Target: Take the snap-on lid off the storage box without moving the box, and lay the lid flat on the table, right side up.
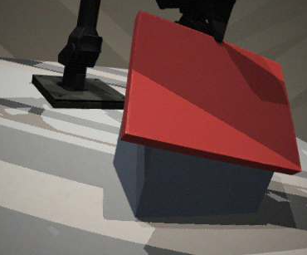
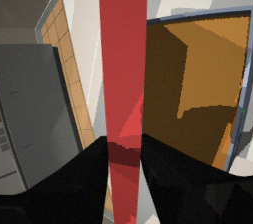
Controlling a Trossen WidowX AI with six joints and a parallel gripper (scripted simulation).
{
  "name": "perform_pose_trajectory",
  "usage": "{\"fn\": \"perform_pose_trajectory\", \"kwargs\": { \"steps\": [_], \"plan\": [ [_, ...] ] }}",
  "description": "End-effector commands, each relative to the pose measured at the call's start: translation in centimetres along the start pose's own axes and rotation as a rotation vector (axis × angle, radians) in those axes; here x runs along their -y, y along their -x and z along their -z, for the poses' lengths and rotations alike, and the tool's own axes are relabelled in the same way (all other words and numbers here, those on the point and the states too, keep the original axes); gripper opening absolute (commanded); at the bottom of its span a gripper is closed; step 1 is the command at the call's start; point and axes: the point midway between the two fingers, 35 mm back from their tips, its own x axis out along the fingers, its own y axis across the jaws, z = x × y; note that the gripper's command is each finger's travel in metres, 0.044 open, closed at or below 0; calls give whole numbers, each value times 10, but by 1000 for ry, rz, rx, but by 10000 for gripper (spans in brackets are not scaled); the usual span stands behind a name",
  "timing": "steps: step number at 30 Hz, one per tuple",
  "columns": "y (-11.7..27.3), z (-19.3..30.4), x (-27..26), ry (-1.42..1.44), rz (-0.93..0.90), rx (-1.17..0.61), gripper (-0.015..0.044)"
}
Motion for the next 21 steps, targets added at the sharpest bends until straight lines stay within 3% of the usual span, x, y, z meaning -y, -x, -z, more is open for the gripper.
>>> {"fn": "perform_pose_trajectory", "kwargs": {
  "steps": [1,21],
  "plan": [
    [5,0,-8,0,-12,0,0],
    [11,-19,-9,2,-12,1,0]
  ]
}}
